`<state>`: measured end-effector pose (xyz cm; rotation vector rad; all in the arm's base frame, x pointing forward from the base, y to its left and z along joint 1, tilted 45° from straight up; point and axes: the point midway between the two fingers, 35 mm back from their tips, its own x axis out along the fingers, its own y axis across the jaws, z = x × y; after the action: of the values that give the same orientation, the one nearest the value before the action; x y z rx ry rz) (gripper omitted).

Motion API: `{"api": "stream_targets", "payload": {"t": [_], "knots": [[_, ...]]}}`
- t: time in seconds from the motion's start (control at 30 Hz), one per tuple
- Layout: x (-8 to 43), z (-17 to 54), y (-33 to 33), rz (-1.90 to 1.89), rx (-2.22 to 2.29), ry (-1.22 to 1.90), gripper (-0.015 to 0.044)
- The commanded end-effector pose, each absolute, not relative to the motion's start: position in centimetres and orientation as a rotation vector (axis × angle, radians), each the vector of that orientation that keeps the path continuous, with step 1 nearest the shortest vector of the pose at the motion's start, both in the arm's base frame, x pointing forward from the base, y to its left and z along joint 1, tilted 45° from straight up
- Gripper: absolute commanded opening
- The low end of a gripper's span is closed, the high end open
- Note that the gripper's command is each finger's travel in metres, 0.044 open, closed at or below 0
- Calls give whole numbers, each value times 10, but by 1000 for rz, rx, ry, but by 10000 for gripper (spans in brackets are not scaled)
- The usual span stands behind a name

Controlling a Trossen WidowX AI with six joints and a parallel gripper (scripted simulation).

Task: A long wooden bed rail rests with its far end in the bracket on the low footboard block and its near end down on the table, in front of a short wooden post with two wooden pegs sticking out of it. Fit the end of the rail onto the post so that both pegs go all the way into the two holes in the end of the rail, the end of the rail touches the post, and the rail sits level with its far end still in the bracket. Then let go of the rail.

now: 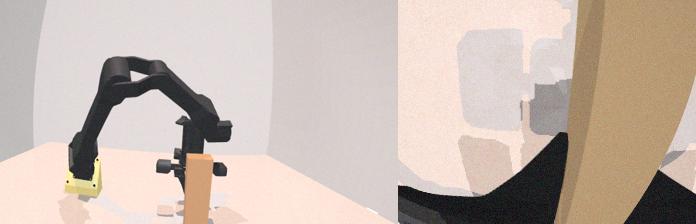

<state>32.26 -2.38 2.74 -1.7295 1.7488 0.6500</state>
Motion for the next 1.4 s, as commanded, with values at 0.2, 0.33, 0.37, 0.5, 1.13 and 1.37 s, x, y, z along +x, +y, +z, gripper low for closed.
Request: {"api": "stream_targets", "payload": {"t": [0.2, 0.33, 0.37, 0.5, 1.13, 1.37], "knots": [[326, 33, -16, 655, -1733, 1733, 0], [327, 34, -15, 655, -1733, 1733, 0], [327, 34, -14, 655, -1733, 1733, 0], [327, 36, -13, 655, -1733, 1733, 0], [327, 43, -6, 655, -1733, 1733, 0], [327, 45, -4, 656, -1733, 1733, 0]]}}
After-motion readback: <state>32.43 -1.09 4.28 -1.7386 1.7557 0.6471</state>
